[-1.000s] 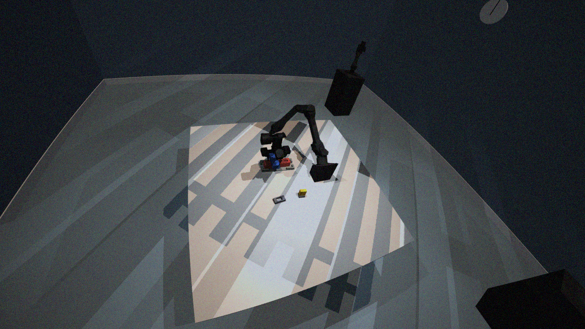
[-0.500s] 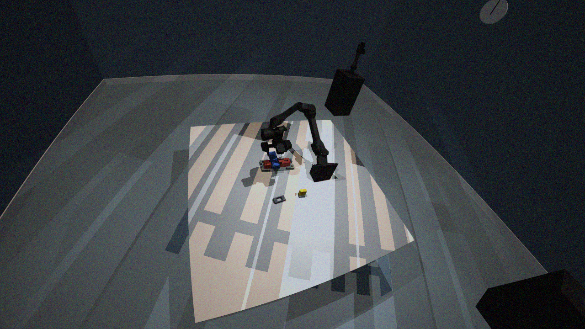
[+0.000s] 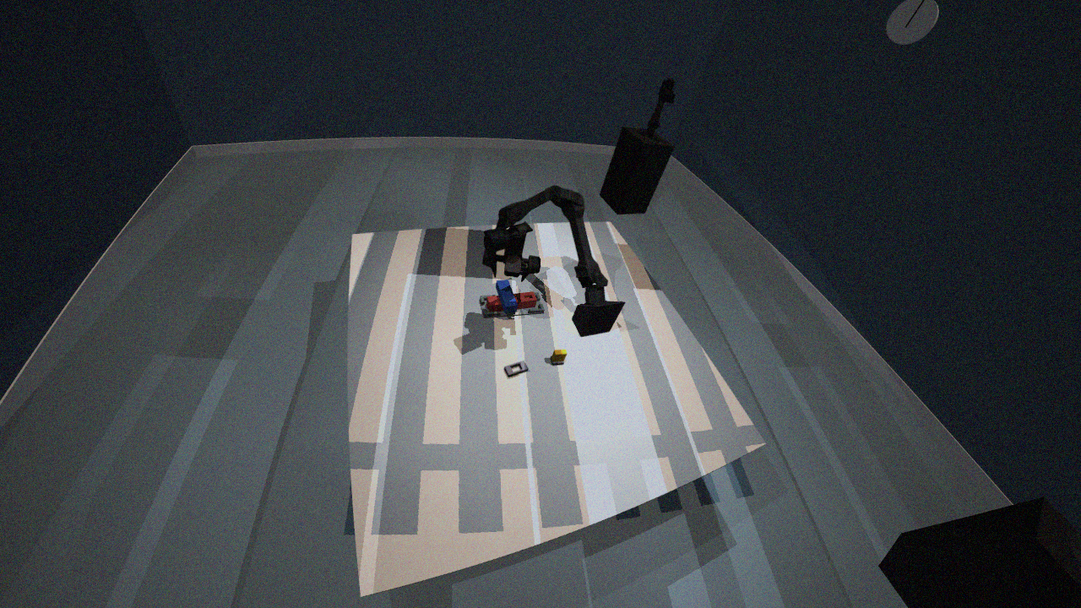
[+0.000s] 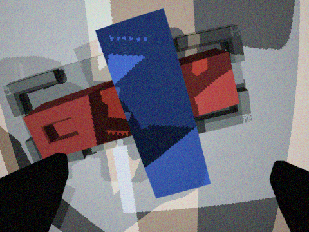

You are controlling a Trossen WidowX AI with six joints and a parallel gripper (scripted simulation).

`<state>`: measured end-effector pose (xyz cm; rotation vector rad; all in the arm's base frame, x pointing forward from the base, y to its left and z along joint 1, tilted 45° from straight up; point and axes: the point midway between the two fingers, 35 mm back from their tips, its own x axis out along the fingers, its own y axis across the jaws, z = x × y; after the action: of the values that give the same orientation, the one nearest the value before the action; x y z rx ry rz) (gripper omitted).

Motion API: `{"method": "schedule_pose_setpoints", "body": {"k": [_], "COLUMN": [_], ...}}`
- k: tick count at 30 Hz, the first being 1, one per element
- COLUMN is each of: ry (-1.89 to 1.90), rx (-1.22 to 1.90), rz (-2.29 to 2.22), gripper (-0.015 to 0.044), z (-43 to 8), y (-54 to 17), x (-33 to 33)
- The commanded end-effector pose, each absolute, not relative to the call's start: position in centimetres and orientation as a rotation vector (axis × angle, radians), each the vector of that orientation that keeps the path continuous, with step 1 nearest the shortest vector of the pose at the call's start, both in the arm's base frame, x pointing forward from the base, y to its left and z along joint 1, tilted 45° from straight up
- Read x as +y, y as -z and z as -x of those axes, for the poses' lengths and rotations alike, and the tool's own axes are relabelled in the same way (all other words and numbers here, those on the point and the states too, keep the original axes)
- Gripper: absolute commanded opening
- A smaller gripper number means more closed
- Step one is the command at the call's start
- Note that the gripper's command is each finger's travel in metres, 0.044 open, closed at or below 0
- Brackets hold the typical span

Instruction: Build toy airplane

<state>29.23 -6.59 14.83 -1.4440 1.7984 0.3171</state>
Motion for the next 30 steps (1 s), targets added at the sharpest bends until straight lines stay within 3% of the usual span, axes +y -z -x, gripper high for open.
{"method": "schedule_pose_setpoints", "body": {"k": [1,10,30], "ry": [0.120,0.759,0.770], "rx": [1.721,1.441,1.434], "rz": [1.091,0.466,0.453], "gripper": [0.0440,0.0440,0.0440], "z": [-29.27,-29.27,-29.27], "y": [-14.81,-14.68,-14.67], "x": [-6.58,-6.78,-6.78]}}
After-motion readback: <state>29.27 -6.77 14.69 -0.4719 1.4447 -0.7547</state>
